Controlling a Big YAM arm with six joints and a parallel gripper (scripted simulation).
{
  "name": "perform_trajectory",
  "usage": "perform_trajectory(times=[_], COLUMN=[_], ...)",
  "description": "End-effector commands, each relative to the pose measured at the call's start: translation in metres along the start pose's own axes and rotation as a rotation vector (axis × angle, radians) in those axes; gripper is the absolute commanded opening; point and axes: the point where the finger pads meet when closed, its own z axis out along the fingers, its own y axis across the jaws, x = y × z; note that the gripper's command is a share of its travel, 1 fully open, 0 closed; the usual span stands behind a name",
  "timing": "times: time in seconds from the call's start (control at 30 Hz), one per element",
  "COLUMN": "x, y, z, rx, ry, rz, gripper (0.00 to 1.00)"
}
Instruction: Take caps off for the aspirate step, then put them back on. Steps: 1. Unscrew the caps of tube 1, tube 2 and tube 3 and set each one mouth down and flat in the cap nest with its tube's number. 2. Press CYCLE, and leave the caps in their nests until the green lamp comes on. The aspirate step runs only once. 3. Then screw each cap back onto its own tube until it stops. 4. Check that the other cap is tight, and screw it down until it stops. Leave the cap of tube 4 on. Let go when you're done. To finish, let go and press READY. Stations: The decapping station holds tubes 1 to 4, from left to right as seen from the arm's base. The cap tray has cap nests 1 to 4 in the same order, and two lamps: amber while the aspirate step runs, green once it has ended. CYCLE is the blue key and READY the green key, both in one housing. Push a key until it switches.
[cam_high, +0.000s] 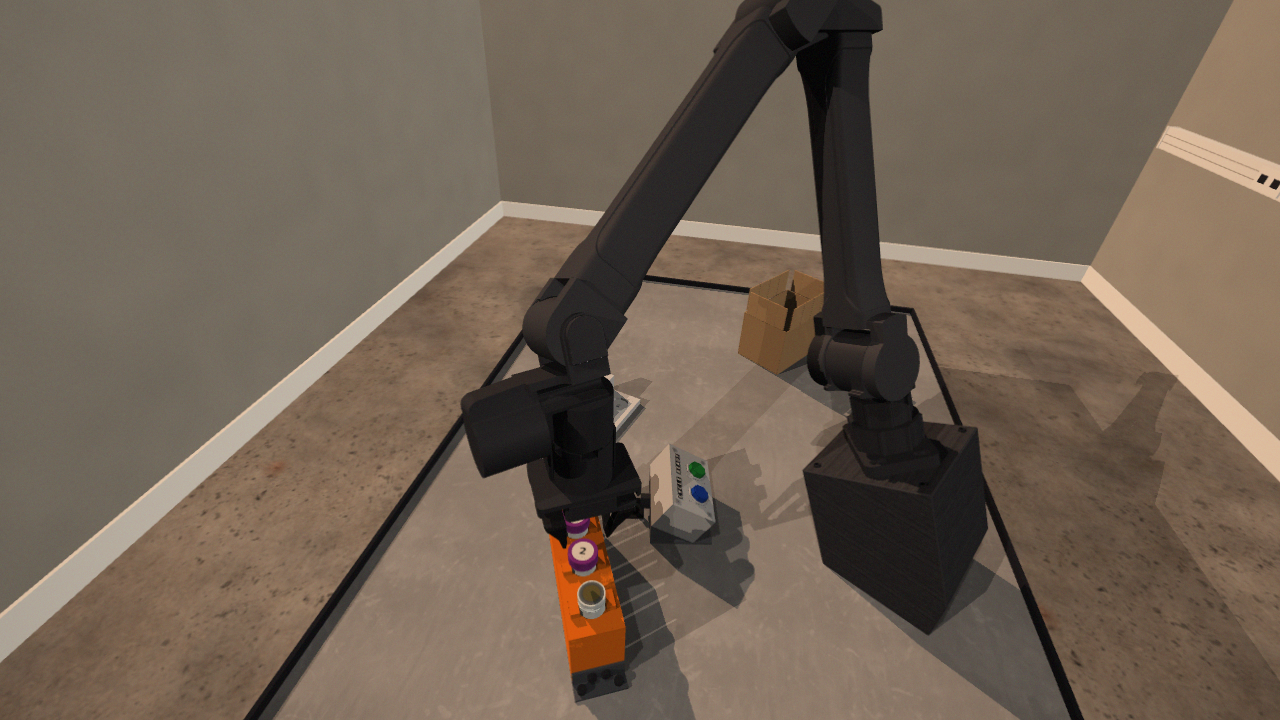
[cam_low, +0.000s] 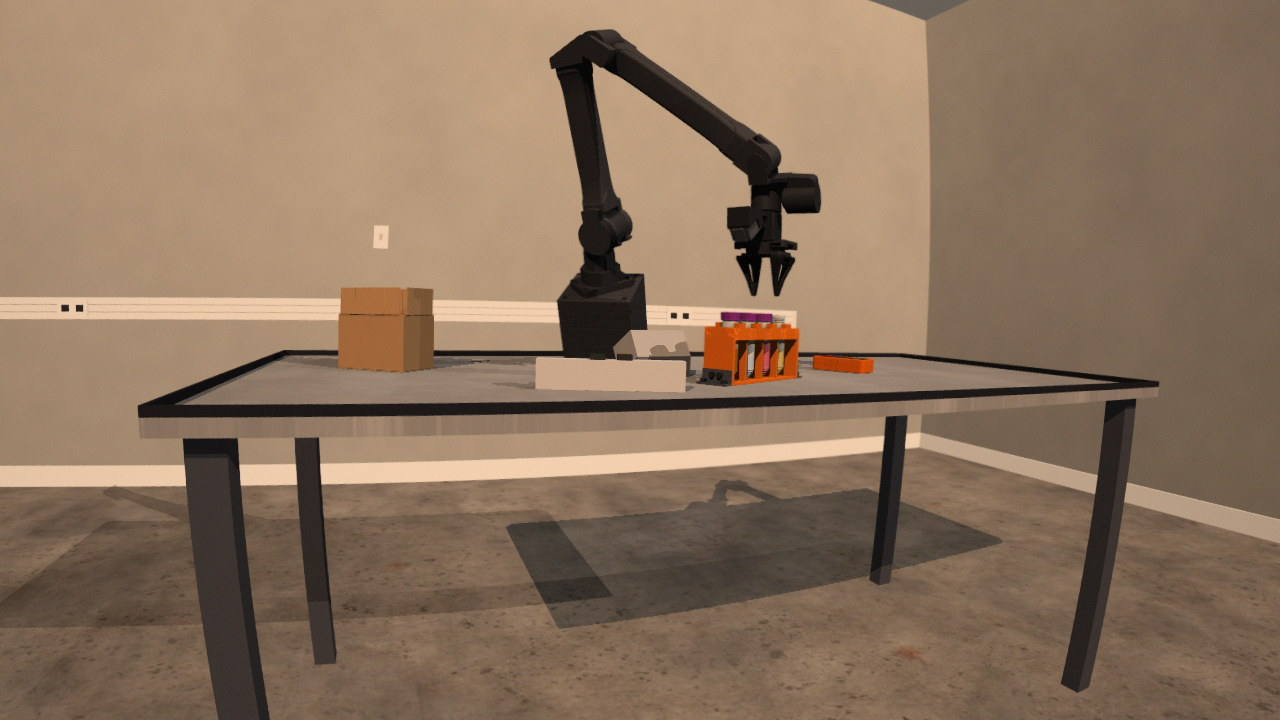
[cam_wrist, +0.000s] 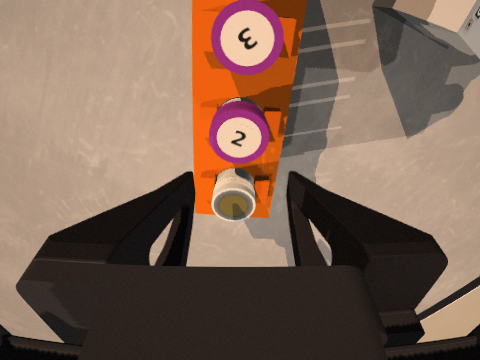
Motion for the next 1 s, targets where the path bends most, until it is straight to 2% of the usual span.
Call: perform_trajectory(times=[0.0, 0.1, 0.13, 0.2, 0.43, 0.53, 0.57, 0.87, 0.97], x=[-0.01, -0.01, -0.01, -0.009, -0.01, -0.009, -0.007, -0.007, -0.01], y=[0.004, 0.0, 0.012, -0.001, 0.002, 0.005, 0.011, 0.011, 0.016], z=[0.009, 0.014, 0.011, 0.023, 0.043, 0.041, 0.031, 0.031, 0.027], rx=[0.005, 0.013, -0.009, 0.014, 0.01, 0.004, -0.015, -0.015, -0.033], ry=[-0.012, -0.012, -0.007, -0.01, -0.008, -0.008, -0.004, -0.004, -0.001], rz=[0.083, 0.079, 0.089, 0.073, 0.059, 0.06, 0.066, 0.066, 0.066], gripper=[0.49, 0.49, 0.49, 0.49, 0.49, 0.49, 0.49, 0.49, 0.49])
